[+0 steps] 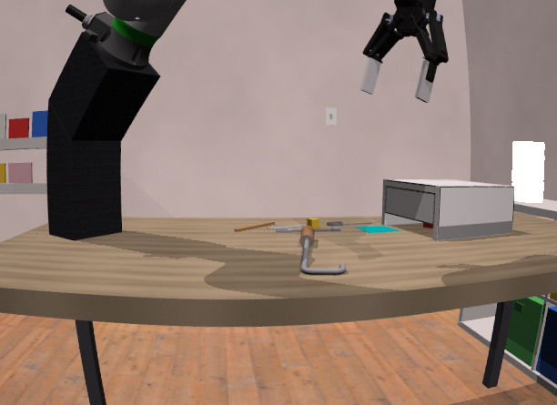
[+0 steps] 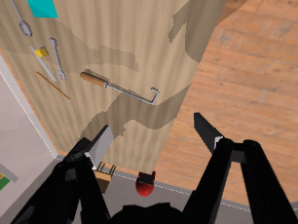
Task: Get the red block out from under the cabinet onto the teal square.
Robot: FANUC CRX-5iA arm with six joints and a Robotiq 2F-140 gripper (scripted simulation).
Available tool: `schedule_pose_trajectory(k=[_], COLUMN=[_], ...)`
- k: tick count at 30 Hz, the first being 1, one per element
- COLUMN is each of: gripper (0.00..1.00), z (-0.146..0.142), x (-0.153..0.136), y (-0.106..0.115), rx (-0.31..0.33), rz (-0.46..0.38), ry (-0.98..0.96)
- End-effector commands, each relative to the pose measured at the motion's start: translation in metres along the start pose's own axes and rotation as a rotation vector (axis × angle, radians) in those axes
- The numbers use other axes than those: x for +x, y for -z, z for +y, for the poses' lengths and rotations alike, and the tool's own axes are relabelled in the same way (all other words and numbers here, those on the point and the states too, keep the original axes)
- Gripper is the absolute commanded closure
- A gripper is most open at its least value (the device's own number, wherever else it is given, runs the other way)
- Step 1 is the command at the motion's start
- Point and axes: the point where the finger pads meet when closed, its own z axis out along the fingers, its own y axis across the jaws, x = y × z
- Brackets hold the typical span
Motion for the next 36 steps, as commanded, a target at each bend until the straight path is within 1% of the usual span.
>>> schedule_pose_trajectory(k=[1, 17, 18, 20, 21, 24, 25, 26, 28, 29, 31, 32, 34, 35, 36], gripper=[0.0, 0.0, 1.0, 1.0, 1.0, 1.0, 1.0, 1.0, 1.0, 1.0, 1.0, 1.0, 1.0, 1.0, 1.0], z=[0.0, 0.0, 0.0, -0.002, -0.005, -0.026, -0.026, -0.039, -0.039, -0.057, -0.057, -0.081, -0.081, -0.109, -0.109], x=[0.0, 0.0, 0.0, 0.001, 0.002, 0.012, 0.012, 0.02, 0.02, 0.029, 0.029, 0.039, 0.039, 0.049, 0.049], y=[0.0, 0.0, 0.0, -0.005, -0.012, -0.044, -0.044, -0.058, -0.058, -0.072, -0.072, -0.086, -0.086, -0.1, -0.1], rx=[0.0, 0.0, -0.001, -0.014, -0.031, -0.12, -0.12, -0.158, -0.158, -0.195, -0.195, -0.229, -0.229, -0.256, -0.256], rz=[0.0, 0.0, 0.0, -0.008, -0.018, -0.053, -0.053, -0.06, -0.06, -0.06, -0.06, -0.053, -0.053, -0.04, -0.04], ry=[0.0, 0.0, 0.001, 0.021, 0.047, 0.213, 0.213, 0.299, 0.299, 0.4, 0.4, 0.511, 0.511, 0.628, 0.628])
